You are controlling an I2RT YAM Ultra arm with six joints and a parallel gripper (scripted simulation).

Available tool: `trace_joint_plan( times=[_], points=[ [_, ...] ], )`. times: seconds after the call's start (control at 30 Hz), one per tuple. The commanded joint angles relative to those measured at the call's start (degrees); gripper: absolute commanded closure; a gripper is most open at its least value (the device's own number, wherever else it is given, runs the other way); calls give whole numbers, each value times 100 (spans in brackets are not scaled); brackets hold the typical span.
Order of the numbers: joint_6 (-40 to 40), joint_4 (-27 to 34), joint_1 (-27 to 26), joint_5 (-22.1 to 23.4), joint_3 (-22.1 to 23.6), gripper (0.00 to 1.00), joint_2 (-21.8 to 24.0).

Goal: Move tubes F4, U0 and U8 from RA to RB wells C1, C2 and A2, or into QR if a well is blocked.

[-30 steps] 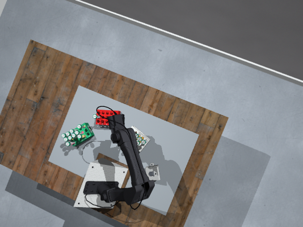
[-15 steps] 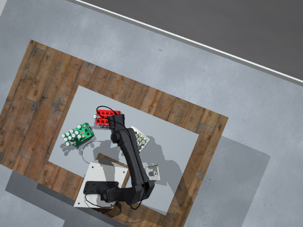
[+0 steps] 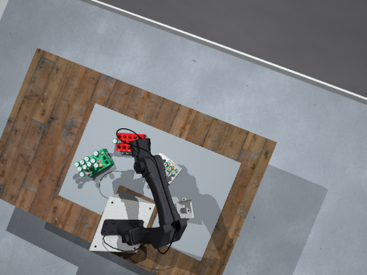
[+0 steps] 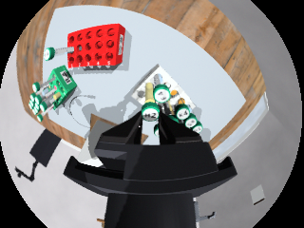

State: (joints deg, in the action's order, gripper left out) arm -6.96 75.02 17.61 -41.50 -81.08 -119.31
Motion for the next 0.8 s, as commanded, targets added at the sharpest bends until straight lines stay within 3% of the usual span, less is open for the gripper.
trace_joint_plan(
  times=[0.0, 0.77],
  points=[
    [-45, 94, 207, 87, -55, 100, 132],
    [-45, 94, 206, 85, 70, 100, 151]
  ],
)
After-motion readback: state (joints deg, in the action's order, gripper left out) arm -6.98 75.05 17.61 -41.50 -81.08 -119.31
